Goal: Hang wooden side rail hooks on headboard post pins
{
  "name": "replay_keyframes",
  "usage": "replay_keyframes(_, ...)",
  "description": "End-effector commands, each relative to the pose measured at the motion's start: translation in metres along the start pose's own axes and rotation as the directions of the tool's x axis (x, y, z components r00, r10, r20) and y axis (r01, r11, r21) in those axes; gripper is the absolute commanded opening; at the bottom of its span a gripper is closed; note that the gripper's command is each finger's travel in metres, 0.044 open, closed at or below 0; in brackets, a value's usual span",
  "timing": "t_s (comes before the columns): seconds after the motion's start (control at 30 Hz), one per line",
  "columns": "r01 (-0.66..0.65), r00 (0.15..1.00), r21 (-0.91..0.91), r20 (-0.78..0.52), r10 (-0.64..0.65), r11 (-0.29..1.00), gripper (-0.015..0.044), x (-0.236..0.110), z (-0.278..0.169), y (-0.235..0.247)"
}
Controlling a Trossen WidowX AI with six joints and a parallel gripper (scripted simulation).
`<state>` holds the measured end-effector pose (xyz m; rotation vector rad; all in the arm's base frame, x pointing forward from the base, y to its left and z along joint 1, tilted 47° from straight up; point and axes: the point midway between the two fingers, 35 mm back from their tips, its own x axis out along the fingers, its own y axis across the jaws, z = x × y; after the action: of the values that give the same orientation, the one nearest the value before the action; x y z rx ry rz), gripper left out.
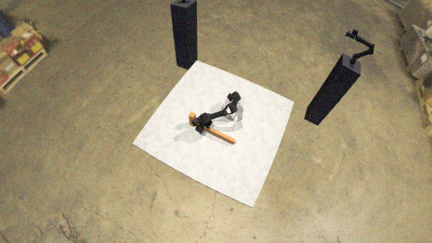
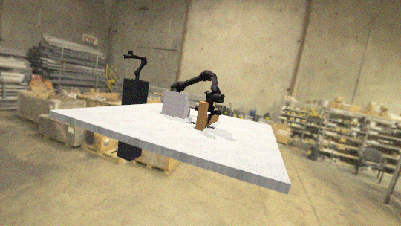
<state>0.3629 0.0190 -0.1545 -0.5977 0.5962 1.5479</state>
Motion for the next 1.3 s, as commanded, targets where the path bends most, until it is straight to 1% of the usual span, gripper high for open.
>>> replay_keyframes(0.0,0.002,1.0,0.003,-0.006,-0.002,1.0,0.0,0.001,-0.001,-0.001)
replay_keyframes(0.27,0.002,1.0,0.003,-0.006,-0.002,1.0,0.0,0.002,-0.001,-0.001)
replay_keyframes(0.67,0.0,1.0,0.001,0.0,0.0,1.0,0.0315,0.0,0.0,0.0)
replay_keyframes(0.77,0.001,1.0,0.002,-0.003,-0.001,1.0,0.0394,-0.012,-0.001,0.0)
replay_keyframes(0.83,0.002,1.0,0.002,-0.006,-0.002,1.0,0.044,-0.029,-0.001,0.0)
replay_keyframes(0.9,0.002,1.0,0.003,-0.008,-0.002,1.0,0.044,-0.04,-0.001,0.0)
replay_keyframes(1.03,0.002,1.0,0.003,-0.008,-0.002,1.0,0.044,-0.04,-0.001,0.0)
replay_keyframes(1.1,0.002,1.0,0.003,-0.008,-0.002,1.0,0.044,-0.04,0.006,0.0)
replay_keyframes(1.2,0.002,1.0,0.003,-0.006,-0.002,1.0,0.044,-0.039,0.027,0.001)
replay_keyframes(1.27,0.002,1.0,0.003,-0.006,-0.002,1.0,0.044,-0.039,0.03,0.001)
